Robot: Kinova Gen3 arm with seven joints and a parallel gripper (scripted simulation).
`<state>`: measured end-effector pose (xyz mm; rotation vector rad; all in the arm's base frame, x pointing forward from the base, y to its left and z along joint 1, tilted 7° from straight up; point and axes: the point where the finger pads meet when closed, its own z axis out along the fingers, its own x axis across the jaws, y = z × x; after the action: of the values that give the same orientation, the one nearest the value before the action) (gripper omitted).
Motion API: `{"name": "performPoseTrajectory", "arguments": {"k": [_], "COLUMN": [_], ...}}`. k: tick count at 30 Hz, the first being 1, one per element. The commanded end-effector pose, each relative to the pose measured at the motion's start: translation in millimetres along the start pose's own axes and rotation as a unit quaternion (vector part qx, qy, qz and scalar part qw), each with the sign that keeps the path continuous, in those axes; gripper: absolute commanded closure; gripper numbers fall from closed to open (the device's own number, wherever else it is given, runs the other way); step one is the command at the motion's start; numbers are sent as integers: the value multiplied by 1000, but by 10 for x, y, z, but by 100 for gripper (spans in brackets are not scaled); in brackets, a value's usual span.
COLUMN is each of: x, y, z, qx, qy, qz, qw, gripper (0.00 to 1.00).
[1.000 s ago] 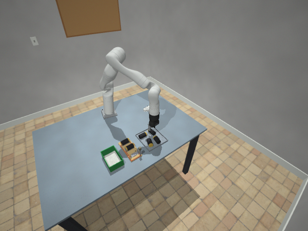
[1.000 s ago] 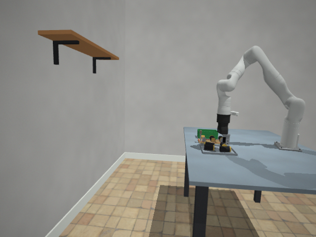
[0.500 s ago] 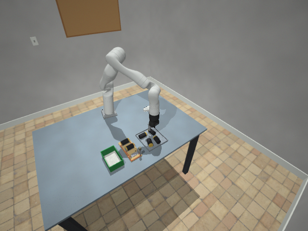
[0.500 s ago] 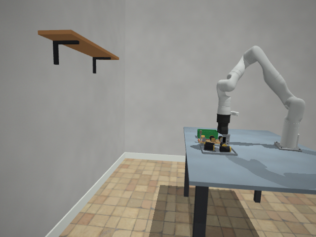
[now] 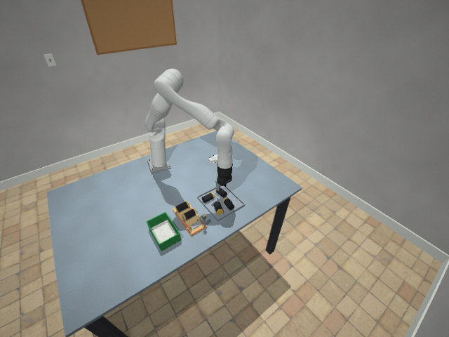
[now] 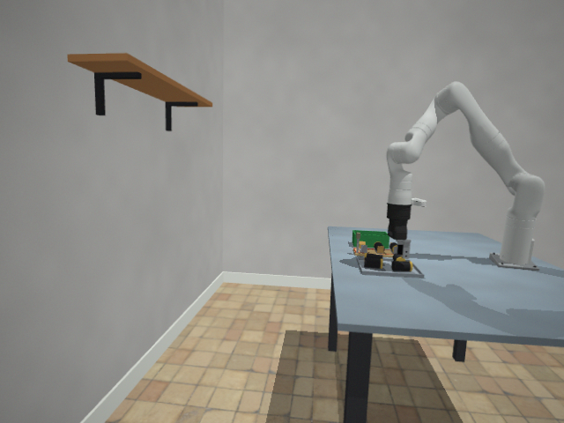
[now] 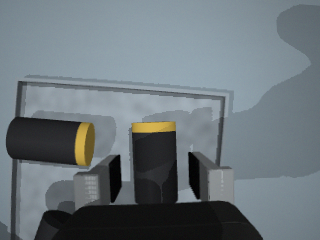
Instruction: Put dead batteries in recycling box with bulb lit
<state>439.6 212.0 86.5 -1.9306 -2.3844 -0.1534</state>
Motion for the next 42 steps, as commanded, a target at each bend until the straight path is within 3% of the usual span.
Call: {"name": "performPoseTrajectory", "arguments": {"k": [1,5,13,37,38,42], "x": [1,1,1,1,1,1], "y": [6,6,7,7,7,7], "z": [-9,41,333,441,441,441], "qx": [-1,-1,-1,-1,-1,-1], "qy": [0,0,0,0,0,0], "qz": [0,0,0,0,0,0], "qw": [1000,1000,1000,1000,1000,1000], "gripper": [10,10,10,10,43,43]}}
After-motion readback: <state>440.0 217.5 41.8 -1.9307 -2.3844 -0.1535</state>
